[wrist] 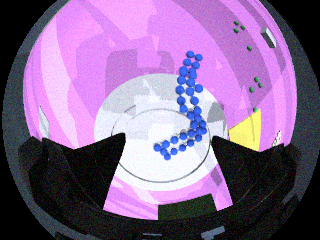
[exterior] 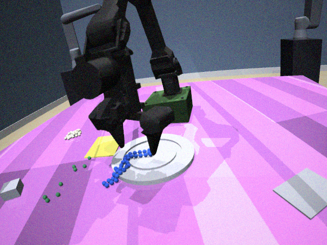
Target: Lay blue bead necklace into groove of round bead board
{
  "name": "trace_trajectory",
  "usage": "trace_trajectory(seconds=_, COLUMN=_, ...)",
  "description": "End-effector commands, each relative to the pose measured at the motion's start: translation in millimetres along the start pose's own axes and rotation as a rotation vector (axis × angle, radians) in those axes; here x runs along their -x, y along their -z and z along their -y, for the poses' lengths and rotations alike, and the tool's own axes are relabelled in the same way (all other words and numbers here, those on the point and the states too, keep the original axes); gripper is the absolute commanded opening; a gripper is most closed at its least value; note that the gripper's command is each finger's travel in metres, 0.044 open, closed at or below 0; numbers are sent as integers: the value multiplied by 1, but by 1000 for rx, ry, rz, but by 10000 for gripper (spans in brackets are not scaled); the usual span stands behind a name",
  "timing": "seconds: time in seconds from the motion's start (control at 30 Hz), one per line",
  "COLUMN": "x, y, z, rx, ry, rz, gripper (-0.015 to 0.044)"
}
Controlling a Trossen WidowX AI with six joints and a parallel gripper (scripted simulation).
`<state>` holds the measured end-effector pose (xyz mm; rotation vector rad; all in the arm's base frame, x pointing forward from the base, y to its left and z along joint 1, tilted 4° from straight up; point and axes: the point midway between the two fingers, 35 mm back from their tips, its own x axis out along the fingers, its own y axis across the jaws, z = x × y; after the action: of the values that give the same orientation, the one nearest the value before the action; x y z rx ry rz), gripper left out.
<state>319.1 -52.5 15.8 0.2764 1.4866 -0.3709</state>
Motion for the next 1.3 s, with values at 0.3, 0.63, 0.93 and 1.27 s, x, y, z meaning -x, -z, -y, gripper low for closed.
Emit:
trace_trajectory(seconds=0.3, x=1, y=0, z=0, rx=-5, ry=3, rz=1, gripper=440)
trace_trajectory(seconds=0.63, x=4, y=6, z=-3, rx=342, ry=3, rz=0, gripper=309)
trace_trajectory(seconds=0.93, x=12, y=24, z=-12, rx=1252, ry=1, rz=-2, gripper=120)
trace_trajectory(seconds=1.27, x=13, y=26, z=-13, rx=1398, ry=1, rz=-2, gripper=120)
